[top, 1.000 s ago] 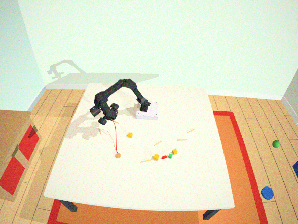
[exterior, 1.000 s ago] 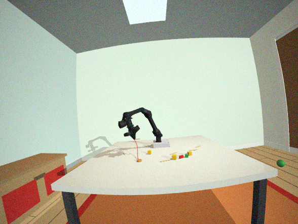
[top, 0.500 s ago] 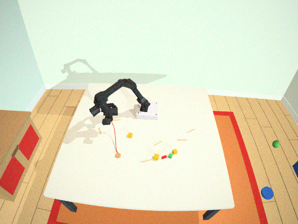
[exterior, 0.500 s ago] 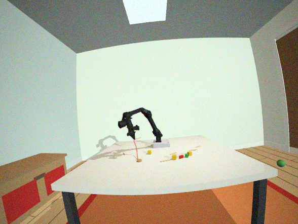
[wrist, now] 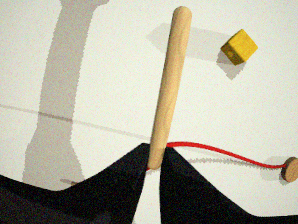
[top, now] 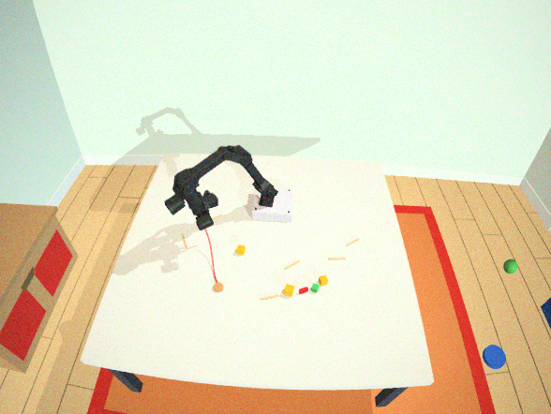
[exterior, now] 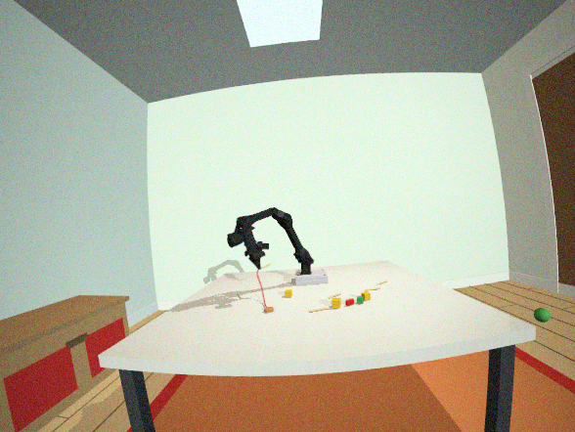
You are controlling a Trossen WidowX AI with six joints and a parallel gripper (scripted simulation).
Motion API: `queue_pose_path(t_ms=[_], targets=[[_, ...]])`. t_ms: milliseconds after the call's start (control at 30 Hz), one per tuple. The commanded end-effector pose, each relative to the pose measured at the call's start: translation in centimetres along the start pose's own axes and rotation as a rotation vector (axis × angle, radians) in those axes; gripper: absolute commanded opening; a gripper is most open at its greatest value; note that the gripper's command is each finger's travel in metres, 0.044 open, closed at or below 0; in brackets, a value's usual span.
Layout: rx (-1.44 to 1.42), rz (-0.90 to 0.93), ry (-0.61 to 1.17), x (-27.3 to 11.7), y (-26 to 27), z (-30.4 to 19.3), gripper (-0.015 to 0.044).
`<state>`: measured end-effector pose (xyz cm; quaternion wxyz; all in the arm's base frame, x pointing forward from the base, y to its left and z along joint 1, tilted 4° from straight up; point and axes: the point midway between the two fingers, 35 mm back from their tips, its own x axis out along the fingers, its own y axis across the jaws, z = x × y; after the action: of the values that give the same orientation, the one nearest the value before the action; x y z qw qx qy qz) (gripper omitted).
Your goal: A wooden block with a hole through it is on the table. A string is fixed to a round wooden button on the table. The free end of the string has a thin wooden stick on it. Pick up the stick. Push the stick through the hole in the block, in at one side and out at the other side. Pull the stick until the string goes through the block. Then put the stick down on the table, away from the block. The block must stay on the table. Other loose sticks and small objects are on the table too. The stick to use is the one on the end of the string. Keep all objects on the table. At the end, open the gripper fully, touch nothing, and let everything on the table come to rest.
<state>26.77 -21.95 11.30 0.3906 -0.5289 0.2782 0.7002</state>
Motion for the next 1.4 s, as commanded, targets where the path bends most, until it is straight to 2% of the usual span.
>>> queue_pose_path(t_ms=[0, 433, 633, 967, 1367], targets=[[-0.046, -0.005, -0.008, 0.1, 0.0, 0.0, 0.0000], [0.259, -0.097, -0.009, -0.4, 0.4, -1.9, 0.0000], [0.298, -0.108, -0.010, -0.5, 0.4, -2.1, 0.0000], [0.587, -0.187, -0.030, -0.9, 0.6, -3.9, 0.0000], [0.586, -0.185, -0.020, -1.1, 0.7, -3.8, 0.0000]])
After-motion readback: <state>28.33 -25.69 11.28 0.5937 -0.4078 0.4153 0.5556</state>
